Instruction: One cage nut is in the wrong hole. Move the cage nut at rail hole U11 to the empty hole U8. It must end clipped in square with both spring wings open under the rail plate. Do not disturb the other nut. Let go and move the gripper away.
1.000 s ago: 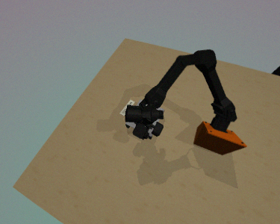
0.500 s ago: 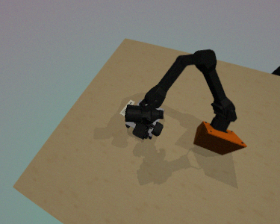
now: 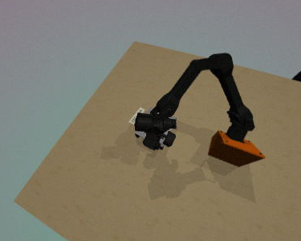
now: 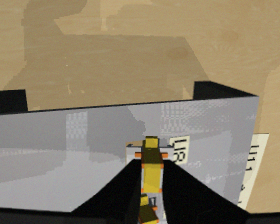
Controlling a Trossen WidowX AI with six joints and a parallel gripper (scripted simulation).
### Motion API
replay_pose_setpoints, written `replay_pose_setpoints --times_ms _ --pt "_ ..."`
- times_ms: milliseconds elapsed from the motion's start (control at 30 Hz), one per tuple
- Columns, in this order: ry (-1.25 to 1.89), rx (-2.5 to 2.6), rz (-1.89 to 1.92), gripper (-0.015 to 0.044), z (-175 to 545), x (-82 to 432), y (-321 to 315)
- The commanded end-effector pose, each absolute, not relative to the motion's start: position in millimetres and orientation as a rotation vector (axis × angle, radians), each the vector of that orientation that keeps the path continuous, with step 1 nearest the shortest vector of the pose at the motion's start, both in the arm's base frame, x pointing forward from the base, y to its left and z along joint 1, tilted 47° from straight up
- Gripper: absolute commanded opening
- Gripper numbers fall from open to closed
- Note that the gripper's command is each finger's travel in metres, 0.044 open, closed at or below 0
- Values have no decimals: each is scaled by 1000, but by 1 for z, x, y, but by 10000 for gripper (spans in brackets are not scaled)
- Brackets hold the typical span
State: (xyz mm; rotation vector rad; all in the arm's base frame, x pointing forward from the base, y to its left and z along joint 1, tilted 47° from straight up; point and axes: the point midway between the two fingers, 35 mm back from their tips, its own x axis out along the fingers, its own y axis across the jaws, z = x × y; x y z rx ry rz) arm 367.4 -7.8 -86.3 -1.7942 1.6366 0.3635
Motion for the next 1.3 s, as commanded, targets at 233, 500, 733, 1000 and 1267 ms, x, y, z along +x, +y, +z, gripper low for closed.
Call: replay_pose_setpoints --times_ms 233,500,733,1000,1267 --pt "1628 -1807 357 26 -86 367 -8" --pt "1623 -1811 355 26 -86 367 -8" --pt "1612 -1819 349 26 -86 366 -8" --pt "1604 -1825 346 26 -86 365 -8" --pt "1593 -1833 340 26 -87 365 -8"
